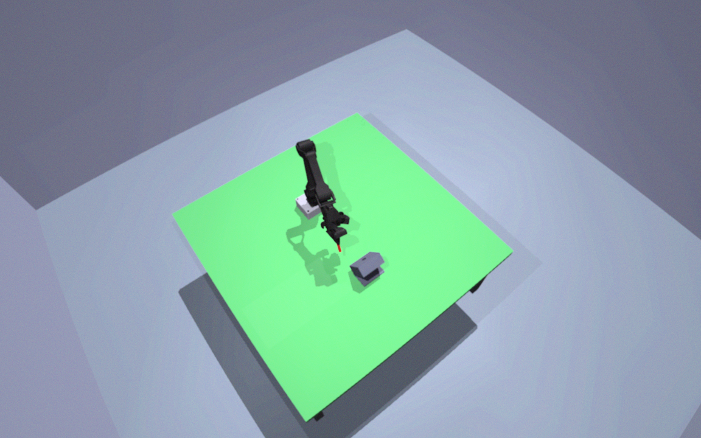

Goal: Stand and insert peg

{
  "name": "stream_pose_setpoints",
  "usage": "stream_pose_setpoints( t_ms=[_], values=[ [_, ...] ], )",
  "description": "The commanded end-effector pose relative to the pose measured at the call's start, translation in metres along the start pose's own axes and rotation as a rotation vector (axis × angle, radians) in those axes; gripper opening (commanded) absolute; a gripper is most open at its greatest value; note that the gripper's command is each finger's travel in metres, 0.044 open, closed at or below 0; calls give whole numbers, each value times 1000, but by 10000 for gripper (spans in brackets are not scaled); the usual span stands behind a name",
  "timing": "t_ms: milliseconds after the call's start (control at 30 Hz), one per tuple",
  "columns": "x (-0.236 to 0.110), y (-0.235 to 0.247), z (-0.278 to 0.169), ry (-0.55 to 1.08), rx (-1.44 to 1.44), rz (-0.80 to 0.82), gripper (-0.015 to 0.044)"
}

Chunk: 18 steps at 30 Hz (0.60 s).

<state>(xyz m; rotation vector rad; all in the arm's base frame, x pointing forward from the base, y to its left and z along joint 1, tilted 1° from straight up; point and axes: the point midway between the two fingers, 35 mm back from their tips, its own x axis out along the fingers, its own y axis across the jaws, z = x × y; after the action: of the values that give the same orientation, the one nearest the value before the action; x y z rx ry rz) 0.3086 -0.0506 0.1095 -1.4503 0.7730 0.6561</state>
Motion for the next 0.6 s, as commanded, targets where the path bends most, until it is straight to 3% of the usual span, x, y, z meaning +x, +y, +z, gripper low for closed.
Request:
stream_pose_setpoints(
  t_ms=[0, 567],
  values=[
    [-3, -3, 6, -12, -35, -36, 0],
    [-7, -7, 31, -51, -175, -152, 0]
  ],
)
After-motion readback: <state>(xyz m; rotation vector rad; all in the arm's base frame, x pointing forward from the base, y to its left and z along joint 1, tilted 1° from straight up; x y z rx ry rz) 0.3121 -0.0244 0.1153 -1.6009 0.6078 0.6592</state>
